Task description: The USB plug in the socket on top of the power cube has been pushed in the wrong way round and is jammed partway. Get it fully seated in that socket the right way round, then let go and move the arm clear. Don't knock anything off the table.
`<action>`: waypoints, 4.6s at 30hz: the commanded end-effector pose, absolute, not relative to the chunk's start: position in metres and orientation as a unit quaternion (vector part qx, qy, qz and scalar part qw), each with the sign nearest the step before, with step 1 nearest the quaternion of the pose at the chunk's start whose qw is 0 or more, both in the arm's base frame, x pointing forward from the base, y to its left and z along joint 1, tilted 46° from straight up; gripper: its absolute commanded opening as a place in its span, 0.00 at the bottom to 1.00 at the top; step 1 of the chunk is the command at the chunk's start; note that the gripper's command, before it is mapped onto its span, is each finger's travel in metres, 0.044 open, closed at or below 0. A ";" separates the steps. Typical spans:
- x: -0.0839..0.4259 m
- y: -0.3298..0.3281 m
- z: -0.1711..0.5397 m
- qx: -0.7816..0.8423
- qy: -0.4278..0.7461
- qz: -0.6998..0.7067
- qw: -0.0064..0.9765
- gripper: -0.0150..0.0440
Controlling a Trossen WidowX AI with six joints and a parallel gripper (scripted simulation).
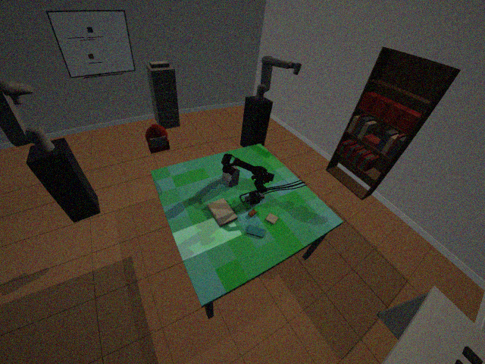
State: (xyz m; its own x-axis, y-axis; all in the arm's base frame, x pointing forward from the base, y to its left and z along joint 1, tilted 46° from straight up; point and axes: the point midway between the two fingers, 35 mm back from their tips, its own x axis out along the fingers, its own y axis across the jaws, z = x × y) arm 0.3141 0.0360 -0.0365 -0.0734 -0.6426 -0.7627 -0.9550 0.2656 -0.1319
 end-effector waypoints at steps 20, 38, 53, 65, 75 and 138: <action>0.314 0.034 -0.039 -0.569 0.701 0.212 0.374 0.25; 0.313 0.033 -0.040 -0.569 0.701 0.212 0.374 0.25; 0.313 0.032 -0.042 -0.569 0.701 0.212 0.374 0.25; 0.313 0.031 -0.043 -0.569 0.701 0.212 0.374 0.25; 0.313 0.030 -0.043 -0.569 0.701 0.211 0.374 0.25; 0.312 0.024 -0.049 -0.569 0.701 0.211 0.374 0.25</action>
State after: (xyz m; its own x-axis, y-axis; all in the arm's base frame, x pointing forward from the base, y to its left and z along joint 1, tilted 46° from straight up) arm 0.3129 0.0258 -0.0476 -0.0723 -0.6370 -0.7675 -0.9544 0.2676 -0.1322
